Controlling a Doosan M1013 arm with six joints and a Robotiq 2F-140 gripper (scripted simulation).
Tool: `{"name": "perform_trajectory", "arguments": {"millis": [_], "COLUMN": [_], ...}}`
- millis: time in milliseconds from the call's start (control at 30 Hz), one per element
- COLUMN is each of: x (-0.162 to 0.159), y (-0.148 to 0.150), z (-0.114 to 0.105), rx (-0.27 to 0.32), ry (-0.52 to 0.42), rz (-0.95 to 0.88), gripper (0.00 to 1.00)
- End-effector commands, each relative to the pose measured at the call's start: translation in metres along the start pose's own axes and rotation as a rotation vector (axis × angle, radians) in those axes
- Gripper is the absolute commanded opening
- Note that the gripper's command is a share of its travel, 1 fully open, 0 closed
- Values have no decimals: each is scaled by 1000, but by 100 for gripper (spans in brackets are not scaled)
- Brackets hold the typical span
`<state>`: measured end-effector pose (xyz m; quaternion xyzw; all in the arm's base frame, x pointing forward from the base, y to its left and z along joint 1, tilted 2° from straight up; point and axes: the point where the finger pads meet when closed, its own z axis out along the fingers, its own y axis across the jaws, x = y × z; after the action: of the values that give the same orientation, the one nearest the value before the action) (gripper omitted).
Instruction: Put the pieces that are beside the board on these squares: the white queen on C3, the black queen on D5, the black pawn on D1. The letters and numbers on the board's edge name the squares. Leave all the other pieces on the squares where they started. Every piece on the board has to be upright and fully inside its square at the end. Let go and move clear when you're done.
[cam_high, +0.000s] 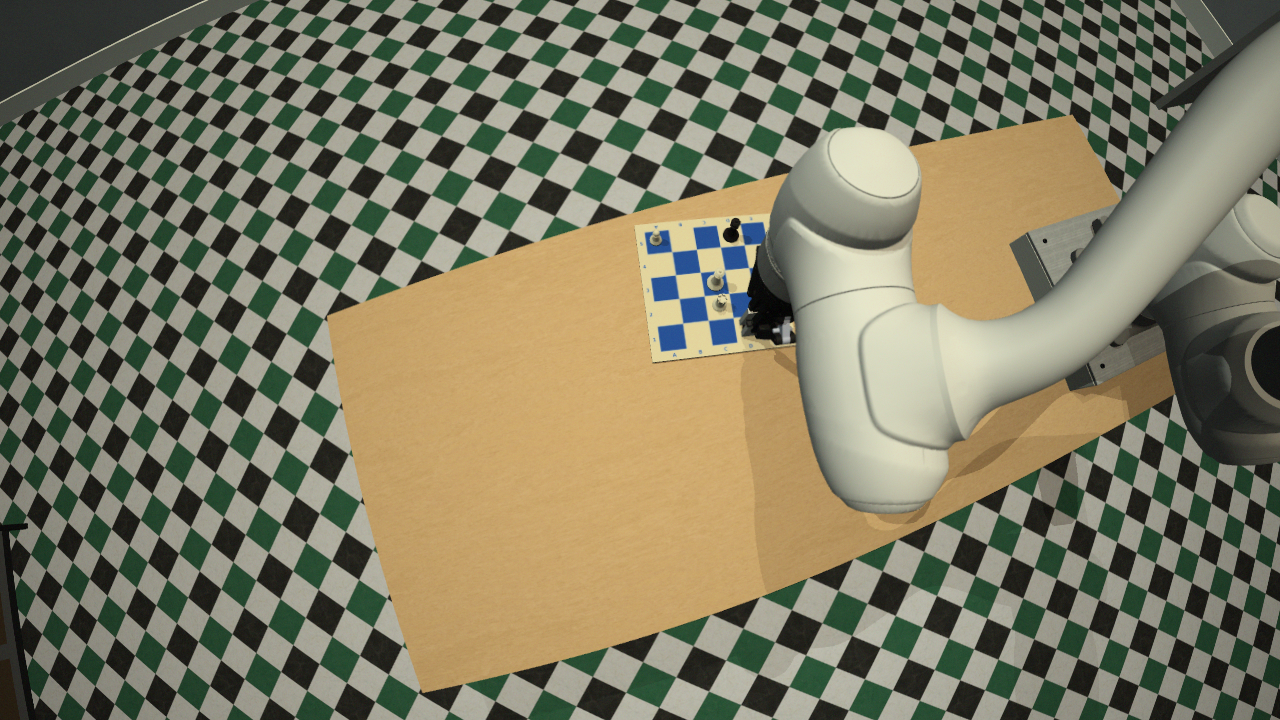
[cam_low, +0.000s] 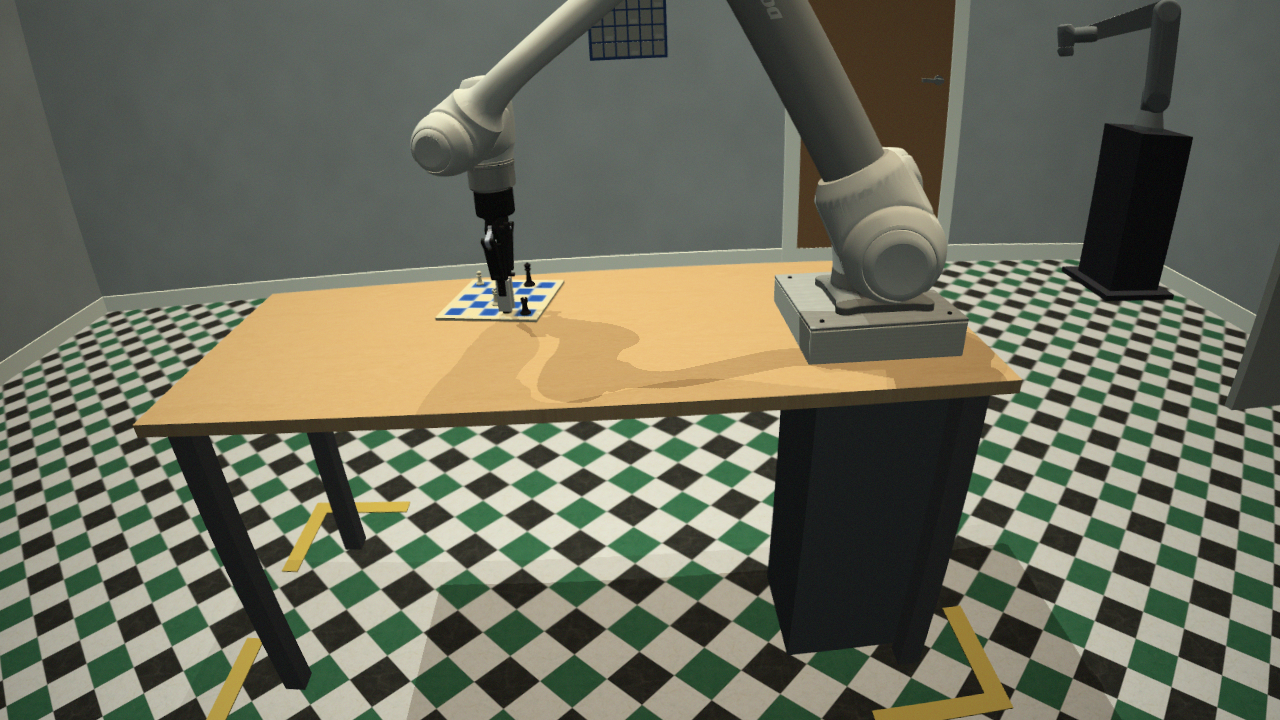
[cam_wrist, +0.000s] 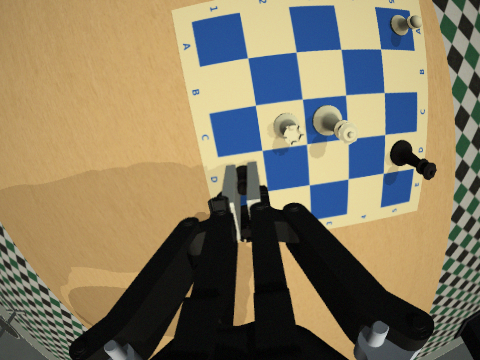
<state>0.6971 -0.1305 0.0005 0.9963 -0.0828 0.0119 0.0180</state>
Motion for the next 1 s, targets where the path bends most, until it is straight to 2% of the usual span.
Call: {"name": "perform_trajectory", "arguments": {"millis": [0, 233, 267, 333, 367, 533, 567, 700, 733, 967], "x": [0, 0, 0, 0, 0, 0, 0, 0, 0, 0], "y": [0, 0, 0, 0, 0, 0, 0, 0, 0, 0], "z": [0, 0, 0, 0, 0, 0, 0, 0, 0, 0], "rx": [0, 0, 0, 0, 0, 0, 0, 0, 0, 0], "ry": [0, 0, 0, 0, 0, 0, 0, 0, 0, 0], "rz": [0, 0, 0, 0, 0, 0, 0, 0, 0, 0], "gripper": [0, 0, 4, 4, 8, 12, 16, 16, 20, 20]}}
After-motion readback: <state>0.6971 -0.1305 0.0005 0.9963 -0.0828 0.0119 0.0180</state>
